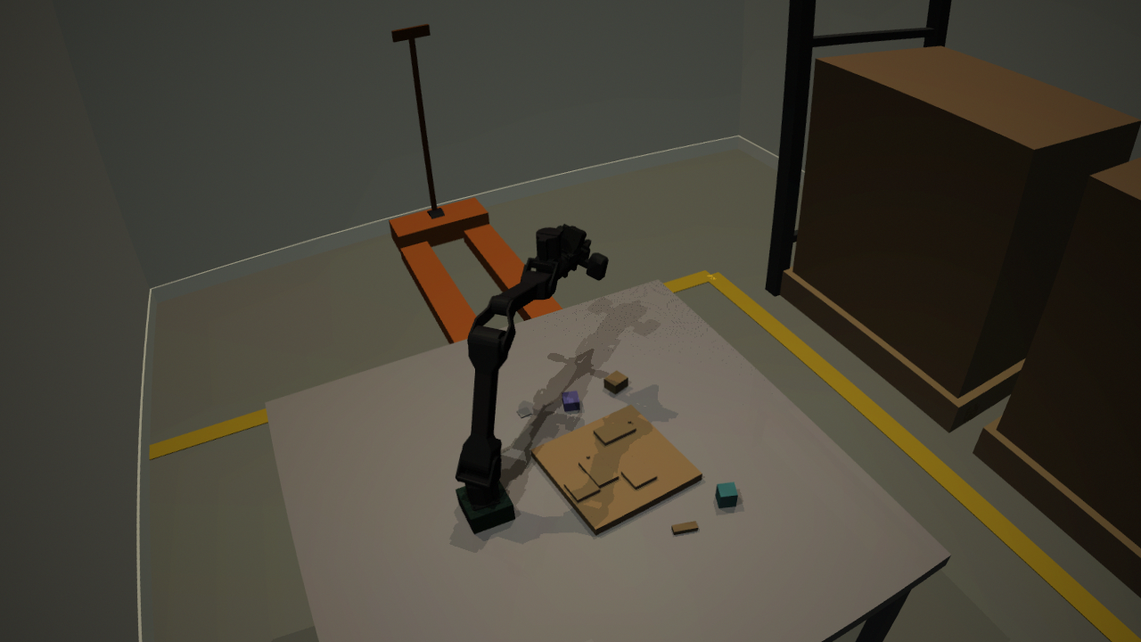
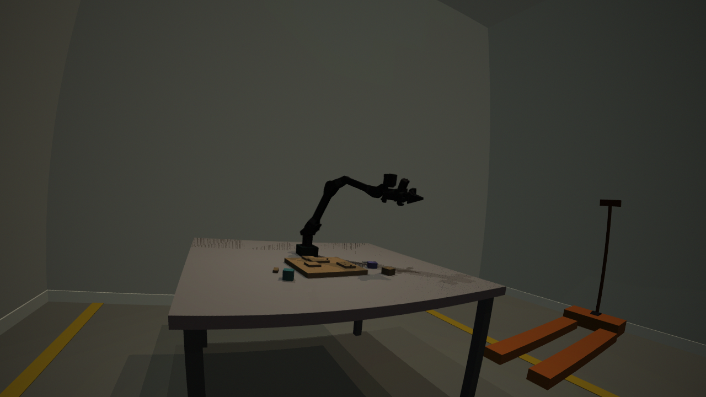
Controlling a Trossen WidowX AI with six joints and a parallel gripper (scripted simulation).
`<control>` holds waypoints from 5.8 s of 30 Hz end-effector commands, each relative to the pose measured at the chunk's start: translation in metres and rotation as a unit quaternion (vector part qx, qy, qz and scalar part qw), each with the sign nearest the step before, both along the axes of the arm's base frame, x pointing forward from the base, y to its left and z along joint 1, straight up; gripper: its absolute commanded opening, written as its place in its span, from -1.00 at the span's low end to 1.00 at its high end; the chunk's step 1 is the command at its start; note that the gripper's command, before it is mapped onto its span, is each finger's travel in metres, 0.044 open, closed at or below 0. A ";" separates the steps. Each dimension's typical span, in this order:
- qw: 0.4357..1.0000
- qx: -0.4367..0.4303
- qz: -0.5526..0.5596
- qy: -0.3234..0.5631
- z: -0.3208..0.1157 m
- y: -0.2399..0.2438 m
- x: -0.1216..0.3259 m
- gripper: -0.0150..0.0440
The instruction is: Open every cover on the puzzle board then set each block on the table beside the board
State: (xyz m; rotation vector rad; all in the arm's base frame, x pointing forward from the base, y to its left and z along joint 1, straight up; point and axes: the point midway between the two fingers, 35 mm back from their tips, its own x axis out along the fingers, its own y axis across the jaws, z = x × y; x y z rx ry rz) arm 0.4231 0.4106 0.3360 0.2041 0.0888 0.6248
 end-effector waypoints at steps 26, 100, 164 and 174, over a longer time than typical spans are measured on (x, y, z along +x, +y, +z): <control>0.977 -0.173 -0.078 0.101 -0.087 -0.121 0.059 -0.49; 0.761 -0.357 -0.118 0.529 -0.255 -0.448 -0.058 -0.49; 0.716 -0.337 -0.094 0.604 -0.288 -0.478 -0.108 -0.49; 0.716 -0.337 -0.094 0.604 -0.298 -0.478 -0.108 -0.49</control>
